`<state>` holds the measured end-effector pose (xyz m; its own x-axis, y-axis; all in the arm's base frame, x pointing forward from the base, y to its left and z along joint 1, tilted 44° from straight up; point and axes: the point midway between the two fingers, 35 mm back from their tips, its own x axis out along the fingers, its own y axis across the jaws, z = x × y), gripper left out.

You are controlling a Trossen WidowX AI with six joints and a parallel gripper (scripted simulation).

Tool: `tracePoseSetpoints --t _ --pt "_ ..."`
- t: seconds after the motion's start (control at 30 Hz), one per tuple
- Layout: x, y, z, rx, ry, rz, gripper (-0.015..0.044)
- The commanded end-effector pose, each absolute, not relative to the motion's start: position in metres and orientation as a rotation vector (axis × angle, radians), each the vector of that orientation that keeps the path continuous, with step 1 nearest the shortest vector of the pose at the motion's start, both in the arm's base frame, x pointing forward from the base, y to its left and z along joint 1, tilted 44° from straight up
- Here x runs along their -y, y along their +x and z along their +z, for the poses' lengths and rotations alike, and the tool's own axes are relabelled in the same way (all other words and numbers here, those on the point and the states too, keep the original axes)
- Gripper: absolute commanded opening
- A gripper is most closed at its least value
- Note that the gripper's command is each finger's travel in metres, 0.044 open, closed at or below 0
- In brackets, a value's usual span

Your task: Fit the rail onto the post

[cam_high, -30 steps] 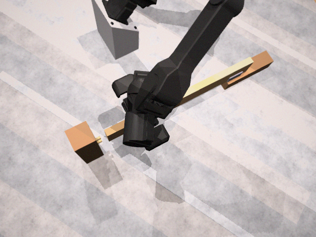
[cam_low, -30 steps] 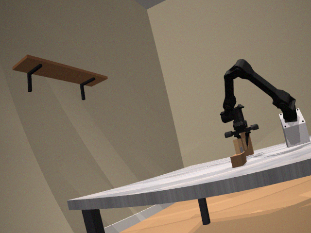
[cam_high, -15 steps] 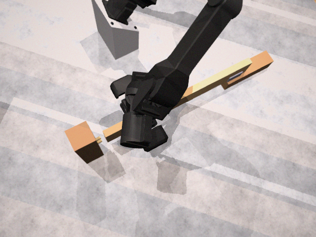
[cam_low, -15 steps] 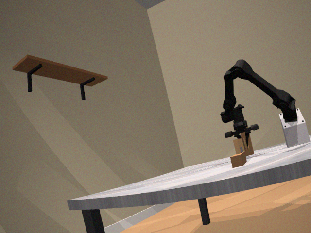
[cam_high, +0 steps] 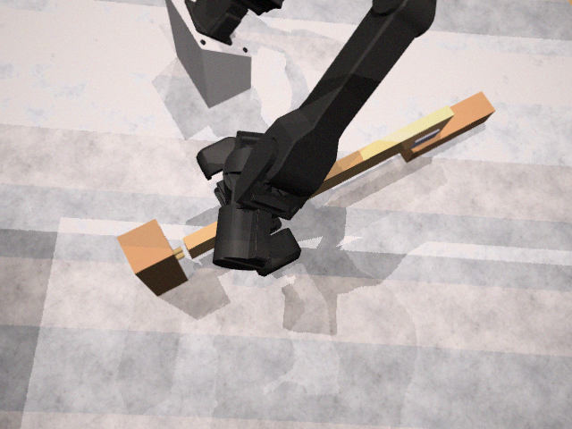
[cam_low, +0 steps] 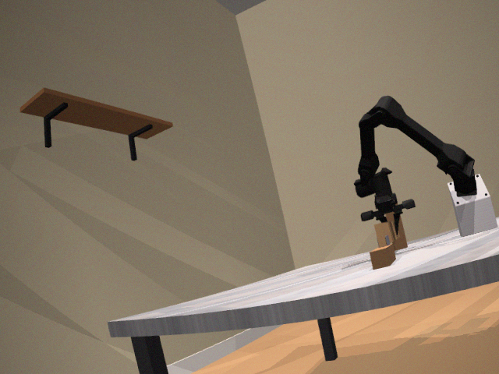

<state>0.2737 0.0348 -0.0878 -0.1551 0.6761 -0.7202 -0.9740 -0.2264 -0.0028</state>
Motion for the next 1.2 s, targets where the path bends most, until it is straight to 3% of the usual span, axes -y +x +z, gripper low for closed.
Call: tracePoseSetpoints --t 0.0,1.17 --pt "-0.0319 0.2762 -0.0894 -0.568 -0.726 1.686 0.0000" --pt "-0.0245 0.2781 -0.0968 -0.568 -0.727 1.685 0.0000"
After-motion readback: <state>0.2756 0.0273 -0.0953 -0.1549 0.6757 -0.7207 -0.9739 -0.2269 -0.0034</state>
